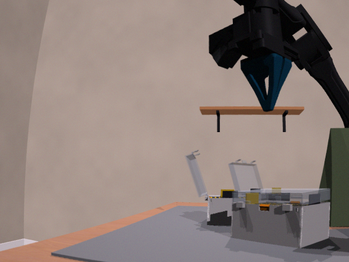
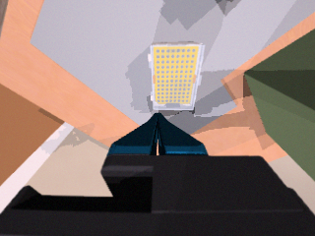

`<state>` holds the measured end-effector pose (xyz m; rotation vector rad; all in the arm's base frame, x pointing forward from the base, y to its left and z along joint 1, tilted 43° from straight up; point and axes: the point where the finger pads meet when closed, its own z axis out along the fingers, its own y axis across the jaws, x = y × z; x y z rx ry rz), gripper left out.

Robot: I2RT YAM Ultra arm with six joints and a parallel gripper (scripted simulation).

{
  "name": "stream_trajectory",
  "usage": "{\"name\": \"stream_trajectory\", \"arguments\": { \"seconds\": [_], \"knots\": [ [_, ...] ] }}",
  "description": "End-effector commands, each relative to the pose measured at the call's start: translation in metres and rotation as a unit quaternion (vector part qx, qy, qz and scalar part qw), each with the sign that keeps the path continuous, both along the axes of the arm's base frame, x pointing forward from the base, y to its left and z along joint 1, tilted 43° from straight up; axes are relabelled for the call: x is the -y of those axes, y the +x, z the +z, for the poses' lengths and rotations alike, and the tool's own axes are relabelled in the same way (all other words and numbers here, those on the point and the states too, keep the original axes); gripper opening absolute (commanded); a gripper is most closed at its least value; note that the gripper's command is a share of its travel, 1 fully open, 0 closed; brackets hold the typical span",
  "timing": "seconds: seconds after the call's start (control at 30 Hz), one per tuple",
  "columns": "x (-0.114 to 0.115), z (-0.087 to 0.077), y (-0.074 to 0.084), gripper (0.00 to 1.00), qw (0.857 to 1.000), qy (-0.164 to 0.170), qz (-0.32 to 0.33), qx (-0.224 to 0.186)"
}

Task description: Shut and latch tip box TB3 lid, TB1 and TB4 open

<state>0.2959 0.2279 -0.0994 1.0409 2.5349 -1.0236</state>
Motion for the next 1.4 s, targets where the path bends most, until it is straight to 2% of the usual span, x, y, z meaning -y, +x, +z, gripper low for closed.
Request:
{"name": "stream_trajectory", "arguments": {
  "seconds": [0.0, 1.2, 1.37],
  "knots": [
    [-0.004, 0.004, -0.001, 0.0, 1.0, 0.001, 0.005, 0.002],
    [-0.004, 0.004, -0.001, 0.0, 1.0, 0.001, 0.005, 0.002],
    [0.008, 0.002, -0.008, 0.0, 1.0, -0.001, 0.005, 0.0]
  ]
}}
